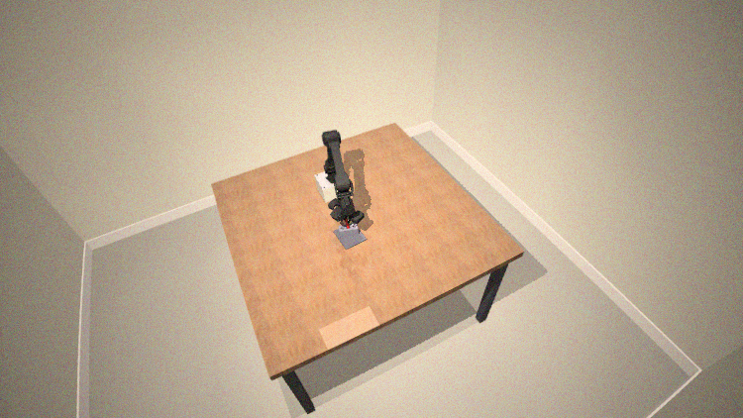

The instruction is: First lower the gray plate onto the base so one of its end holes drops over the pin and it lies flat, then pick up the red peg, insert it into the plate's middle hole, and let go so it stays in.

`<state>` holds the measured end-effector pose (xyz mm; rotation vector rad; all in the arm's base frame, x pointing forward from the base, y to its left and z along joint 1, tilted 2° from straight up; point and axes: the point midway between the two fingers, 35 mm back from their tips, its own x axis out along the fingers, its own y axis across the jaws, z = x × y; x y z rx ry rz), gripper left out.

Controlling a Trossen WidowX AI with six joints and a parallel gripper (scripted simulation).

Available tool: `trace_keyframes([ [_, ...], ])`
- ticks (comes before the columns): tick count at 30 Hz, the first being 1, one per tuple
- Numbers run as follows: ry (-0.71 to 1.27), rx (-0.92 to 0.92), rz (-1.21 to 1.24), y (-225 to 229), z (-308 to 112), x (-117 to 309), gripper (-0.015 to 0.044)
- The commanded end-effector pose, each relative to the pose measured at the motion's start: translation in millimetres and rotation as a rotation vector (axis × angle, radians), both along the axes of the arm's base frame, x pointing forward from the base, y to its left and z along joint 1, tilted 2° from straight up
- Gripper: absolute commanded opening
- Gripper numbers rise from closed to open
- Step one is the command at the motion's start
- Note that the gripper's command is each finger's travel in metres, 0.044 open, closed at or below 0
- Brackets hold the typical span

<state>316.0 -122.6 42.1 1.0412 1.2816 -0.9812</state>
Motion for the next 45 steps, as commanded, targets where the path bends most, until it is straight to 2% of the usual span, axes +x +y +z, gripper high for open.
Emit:
trace_keyframes([
  [1,0.000,0.000,0.000,0,0,0,0.0000],
  [5,0.000,0.000,0.000,0,0,0,0.0000],
  [11,0.000,0.000,0.000,0,0,0,0.0150],
  [45,0.001,-0.002,0.007,2,15,-2,0.0150],
])
